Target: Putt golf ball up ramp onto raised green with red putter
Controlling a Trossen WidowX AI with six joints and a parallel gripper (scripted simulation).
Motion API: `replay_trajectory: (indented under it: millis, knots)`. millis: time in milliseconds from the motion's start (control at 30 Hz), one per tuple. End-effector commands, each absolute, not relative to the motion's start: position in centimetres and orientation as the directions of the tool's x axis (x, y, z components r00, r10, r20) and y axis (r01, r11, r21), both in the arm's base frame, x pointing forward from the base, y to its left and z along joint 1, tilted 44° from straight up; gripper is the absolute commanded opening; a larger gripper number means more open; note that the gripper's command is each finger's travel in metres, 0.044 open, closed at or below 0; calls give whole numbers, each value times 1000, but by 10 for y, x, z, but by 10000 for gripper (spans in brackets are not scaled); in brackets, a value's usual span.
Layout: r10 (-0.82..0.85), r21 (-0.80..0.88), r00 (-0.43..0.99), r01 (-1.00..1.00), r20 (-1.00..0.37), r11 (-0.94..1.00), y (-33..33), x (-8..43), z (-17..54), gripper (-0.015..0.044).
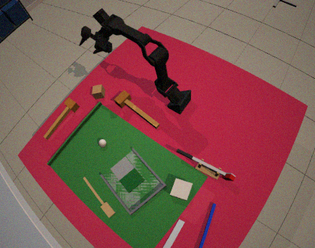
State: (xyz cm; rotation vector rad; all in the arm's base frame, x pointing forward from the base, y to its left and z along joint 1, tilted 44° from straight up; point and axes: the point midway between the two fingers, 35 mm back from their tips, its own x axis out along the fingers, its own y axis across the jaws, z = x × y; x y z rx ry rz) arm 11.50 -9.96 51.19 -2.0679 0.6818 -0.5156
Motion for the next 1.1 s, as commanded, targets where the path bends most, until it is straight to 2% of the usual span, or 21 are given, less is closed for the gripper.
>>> replay_trajectory:
  millis: [0, 267, 533, 800, 1067]
  knots:
    - [-571, -932, 821, -201, 9, -303, -134, 133, 491, 440]
    - [-358, -973, 904, -221, -232, 73, -170, 211, 427, 440]
    - [-88, -830, 863, -443, -497, 338, -140, 304, 337, 440]
    - [91, -611, 668, -720, -739, 330, -60, 364, 239, 440]
    - [156, -359, 395, -908, -905, 218, 53, 376, 144, 440]
